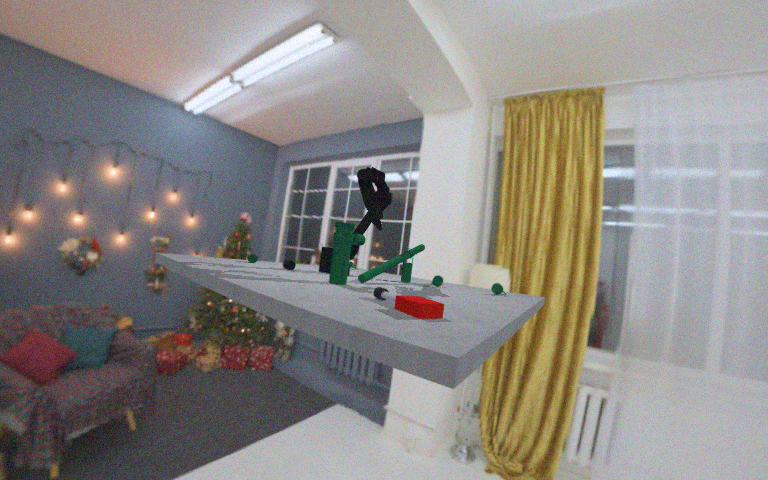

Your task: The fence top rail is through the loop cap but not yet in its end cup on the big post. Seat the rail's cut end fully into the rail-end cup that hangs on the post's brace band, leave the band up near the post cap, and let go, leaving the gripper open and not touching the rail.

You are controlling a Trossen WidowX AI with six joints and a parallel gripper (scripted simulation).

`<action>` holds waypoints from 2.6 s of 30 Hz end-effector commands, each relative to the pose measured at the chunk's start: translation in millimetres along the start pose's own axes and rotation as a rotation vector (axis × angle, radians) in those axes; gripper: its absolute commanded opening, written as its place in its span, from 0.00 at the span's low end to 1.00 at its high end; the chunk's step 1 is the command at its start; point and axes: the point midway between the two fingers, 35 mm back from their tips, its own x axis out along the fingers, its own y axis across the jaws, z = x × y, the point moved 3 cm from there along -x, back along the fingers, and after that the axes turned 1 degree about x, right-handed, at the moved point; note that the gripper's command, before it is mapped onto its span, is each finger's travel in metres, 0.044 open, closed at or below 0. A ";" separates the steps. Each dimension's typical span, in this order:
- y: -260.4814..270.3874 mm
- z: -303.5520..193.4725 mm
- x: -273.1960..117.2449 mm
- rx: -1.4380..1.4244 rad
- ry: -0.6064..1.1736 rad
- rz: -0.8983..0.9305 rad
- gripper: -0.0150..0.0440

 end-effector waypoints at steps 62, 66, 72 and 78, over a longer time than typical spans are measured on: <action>76.1 0.9 76.4 2.000 0.558 -0.290 1.00; 83.4 -10.5 99.4 2.000 0.558 -0.288 1.00; 84.8 -12.8 104.0 2.000 0.558 -0.288 1.00; 88.1 -17.8 114.2 1.999 0.559 -0.287 1.00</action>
